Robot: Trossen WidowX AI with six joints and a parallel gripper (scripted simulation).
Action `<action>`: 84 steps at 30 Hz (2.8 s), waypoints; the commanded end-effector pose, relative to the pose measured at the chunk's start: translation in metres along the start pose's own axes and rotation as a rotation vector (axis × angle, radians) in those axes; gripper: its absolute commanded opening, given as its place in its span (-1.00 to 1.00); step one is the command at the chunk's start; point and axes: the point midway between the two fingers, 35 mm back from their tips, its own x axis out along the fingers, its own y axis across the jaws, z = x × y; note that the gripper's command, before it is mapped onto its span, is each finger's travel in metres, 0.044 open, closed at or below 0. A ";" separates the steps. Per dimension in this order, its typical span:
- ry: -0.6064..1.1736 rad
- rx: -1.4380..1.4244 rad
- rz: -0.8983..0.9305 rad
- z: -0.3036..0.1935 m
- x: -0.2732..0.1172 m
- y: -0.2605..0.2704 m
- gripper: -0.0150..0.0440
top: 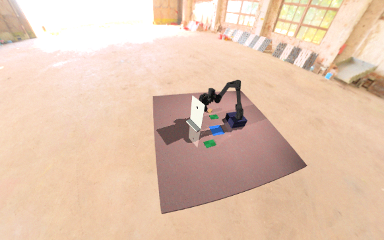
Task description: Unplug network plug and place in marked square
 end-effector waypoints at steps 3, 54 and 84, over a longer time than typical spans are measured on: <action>-0.003 -0.002 -0.001 -0.002 -0.007 0.000 -0.49; -0.003 -0.001 -0.005 -0.004 -0.045 -0.001 -0.49; -0.004 0.000 -0.007 -0.012 -0.064 0.038 -0.49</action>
